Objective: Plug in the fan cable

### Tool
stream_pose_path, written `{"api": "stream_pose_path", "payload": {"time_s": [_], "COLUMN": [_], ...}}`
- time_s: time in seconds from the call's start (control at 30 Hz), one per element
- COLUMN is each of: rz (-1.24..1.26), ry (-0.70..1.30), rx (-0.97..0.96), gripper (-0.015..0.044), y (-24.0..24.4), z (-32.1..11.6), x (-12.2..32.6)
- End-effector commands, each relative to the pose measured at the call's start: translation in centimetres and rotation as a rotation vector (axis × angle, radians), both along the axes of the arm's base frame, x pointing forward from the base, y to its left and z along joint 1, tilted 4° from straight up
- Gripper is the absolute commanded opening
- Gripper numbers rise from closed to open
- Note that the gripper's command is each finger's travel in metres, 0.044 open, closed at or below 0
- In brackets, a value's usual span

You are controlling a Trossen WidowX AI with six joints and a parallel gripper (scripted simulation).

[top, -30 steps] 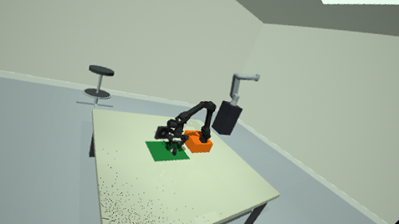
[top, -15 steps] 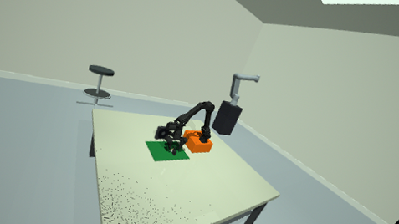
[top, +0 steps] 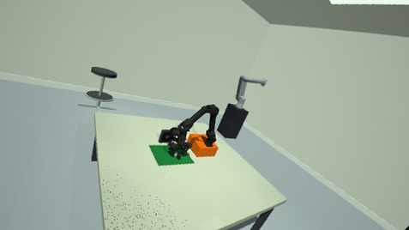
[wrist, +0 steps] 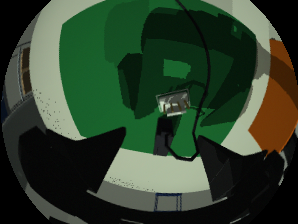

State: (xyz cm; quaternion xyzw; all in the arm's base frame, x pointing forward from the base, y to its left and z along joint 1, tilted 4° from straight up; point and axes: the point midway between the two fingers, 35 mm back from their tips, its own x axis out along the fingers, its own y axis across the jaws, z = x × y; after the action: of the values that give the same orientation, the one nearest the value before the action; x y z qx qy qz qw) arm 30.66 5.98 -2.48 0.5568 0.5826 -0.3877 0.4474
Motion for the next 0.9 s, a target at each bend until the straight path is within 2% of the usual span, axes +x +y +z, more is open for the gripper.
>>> {"api": "stream_pose_path", "payload": {"time_s": [0.0,0.23,0.87], "rz": [-0.005,0.0,0.0], "ry": [0.009,0.001,0.001], "rx": [0.005,0.0,0.0], "gripper": [0.044,0.0256,0.013], "y": [0.08,0.0,0.0], "z": [-0.28,-0.03,-0.03], "x": [-0.1,-0.01,-0.01]}}
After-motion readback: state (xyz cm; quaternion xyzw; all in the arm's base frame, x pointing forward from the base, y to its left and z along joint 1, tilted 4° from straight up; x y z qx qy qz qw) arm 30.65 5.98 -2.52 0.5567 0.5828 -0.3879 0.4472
